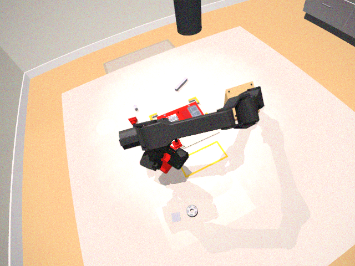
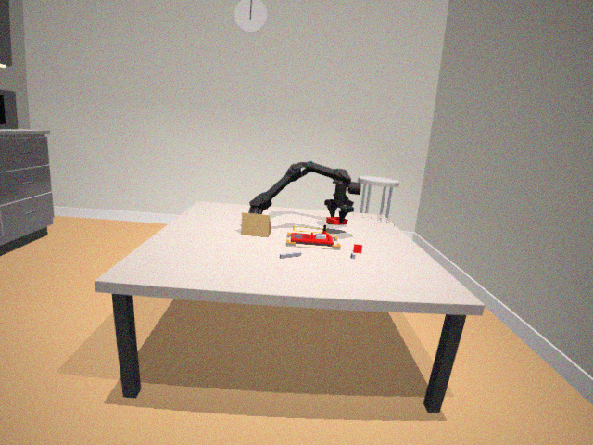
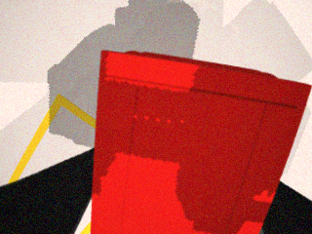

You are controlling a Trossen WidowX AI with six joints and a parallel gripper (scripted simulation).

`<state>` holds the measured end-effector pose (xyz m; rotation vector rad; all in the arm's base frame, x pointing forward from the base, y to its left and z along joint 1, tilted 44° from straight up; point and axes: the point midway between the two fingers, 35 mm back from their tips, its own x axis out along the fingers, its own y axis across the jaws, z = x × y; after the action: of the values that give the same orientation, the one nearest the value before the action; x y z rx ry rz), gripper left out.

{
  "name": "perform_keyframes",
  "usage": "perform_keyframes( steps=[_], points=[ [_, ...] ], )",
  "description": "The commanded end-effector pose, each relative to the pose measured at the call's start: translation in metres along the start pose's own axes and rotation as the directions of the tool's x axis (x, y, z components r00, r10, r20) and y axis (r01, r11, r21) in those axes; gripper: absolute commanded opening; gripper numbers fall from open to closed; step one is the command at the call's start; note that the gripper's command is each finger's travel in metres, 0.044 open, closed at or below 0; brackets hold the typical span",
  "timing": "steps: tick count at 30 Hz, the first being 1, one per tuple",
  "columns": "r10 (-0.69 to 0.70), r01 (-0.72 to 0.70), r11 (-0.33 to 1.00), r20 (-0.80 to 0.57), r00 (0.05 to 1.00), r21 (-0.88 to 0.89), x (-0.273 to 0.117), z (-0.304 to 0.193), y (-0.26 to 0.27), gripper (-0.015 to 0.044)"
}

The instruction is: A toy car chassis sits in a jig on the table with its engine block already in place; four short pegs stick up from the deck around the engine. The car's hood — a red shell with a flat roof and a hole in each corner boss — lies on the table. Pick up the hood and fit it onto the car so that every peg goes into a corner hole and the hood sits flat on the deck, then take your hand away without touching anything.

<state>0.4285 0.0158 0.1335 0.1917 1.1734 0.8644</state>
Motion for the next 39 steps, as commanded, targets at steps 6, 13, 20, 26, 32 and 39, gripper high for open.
perform_keyframes(
  steps=[6, 13, 20, 26, 32, 39],
  points=[
    [-0.007, 0.007, 1.000, 0.005, 1.000, -0.008, -0.033, 0.001, -0.001, 0.0000],
    [-0.002, 0.002, 1.000, 0.006, 1.000, 0.013, -0.035, -0.003, -0.004, 0.0000],
    [-0.011, 0.010, 0.989, 0.009, 1.000, 0.147, -0.038, -0.042, -0.044, 0.0000],
    [-0.013, 0.009, 0.965, 0.014, 1.000, 0.262, -0.041, -0.080, -0.072, 0.0000],
    [-0.011, 0.002, 0.928, 0.024, 1.000, 0.372, -0.041, -0.120, -0.094, 0.0000],
    [-0.004, -0.017, 0.870, 0.040, 0.999, 0.492, -0.040, -0.169, -0.111, 0.0000]
  ],
)
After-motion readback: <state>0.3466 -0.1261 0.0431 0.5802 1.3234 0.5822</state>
